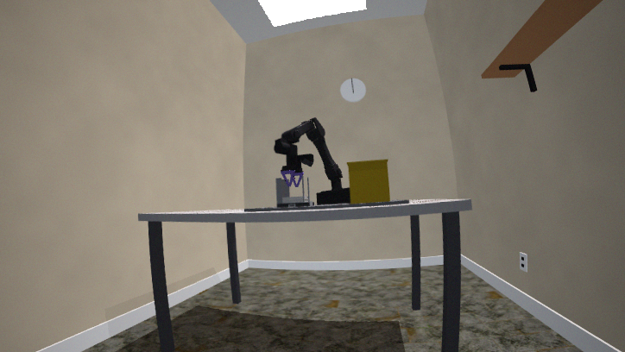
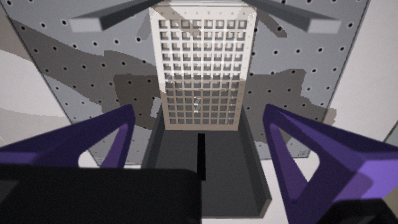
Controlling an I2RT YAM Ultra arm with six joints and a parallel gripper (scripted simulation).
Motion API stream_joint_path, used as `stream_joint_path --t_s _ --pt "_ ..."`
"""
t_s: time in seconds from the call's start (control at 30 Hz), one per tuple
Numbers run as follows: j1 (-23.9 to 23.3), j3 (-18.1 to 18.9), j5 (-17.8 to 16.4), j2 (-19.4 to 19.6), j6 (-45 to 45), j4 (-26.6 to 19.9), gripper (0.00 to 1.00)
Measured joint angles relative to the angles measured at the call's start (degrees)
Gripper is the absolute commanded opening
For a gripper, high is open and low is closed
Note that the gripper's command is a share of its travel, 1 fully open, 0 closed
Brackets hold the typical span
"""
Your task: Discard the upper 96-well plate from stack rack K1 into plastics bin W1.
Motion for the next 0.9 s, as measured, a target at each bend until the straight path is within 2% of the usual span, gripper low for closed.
stream_joint_path --t_s 0.9 --pt "-0.5 -4.6 0.0 2.5 -0.5 7.7 1.00"
